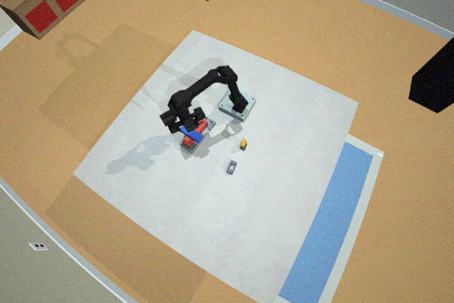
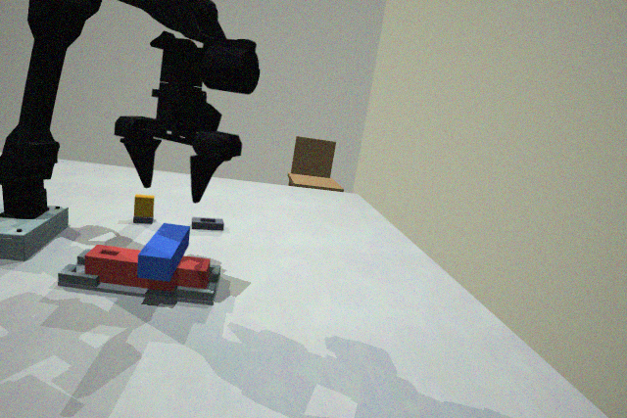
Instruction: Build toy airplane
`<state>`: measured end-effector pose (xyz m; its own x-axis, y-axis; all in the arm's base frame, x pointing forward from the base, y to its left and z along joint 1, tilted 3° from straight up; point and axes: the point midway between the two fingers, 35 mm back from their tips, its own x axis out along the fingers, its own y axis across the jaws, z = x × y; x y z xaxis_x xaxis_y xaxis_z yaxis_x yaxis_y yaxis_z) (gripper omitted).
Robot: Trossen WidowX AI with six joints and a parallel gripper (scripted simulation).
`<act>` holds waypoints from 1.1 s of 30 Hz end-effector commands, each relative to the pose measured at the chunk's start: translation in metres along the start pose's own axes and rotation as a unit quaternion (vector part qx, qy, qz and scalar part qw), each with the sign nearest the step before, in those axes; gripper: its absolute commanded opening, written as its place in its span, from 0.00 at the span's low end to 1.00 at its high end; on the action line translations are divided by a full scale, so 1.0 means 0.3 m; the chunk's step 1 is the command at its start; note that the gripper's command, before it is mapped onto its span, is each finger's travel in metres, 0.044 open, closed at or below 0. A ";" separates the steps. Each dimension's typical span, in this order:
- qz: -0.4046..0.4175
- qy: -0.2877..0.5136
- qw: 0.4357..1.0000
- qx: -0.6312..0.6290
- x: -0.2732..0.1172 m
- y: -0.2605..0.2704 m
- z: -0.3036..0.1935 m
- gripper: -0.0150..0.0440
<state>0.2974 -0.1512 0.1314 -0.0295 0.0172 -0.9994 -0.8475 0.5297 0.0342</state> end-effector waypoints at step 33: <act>0.003 -0.005 0.901 0.434 -0.013 0.444 0.527 1.00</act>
<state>0.2860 0.0216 0.1381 -0.0271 0.0198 -0.9994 -0.1191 0.9926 0.0229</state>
